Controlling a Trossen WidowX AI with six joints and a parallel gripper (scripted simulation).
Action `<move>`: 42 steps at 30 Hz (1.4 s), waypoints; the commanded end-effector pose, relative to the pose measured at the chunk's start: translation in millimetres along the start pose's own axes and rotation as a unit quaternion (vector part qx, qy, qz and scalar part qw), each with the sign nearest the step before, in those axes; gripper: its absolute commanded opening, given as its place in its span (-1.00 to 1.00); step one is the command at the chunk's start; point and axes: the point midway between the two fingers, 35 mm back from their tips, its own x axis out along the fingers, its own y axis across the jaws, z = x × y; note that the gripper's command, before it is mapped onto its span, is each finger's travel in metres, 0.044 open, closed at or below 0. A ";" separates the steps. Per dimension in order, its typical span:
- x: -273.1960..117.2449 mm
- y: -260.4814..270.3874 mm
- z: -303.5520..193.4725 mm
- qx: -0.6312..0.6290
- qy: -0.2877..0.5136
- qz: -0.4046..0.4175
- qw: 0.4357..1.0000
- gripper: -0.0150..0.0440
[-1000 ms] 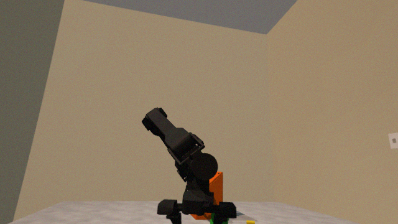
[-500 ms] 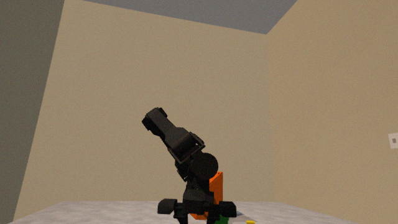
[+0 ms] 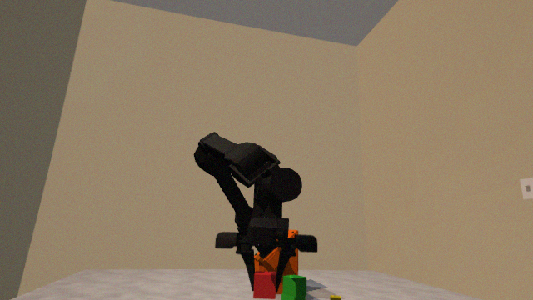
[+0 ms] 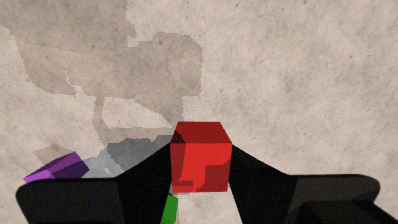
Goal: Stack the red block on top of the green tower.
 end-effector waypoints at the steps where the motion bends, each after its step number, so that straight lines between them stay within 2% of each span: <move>1: -23.1 -1.8 2.8 0.006 -0.006 0.000 1.000 -0.49; 8: -51.3 -1.7 2.4 0.006 -0.006 0.001 1.000 -0.49; 18: -52.5 1.5 -1.7 0.006 -0.006 0.002 1.000 -0.49; 42: -56.6 54.1 -107.7 0.003 -0.002 0.008 1.000 -0.49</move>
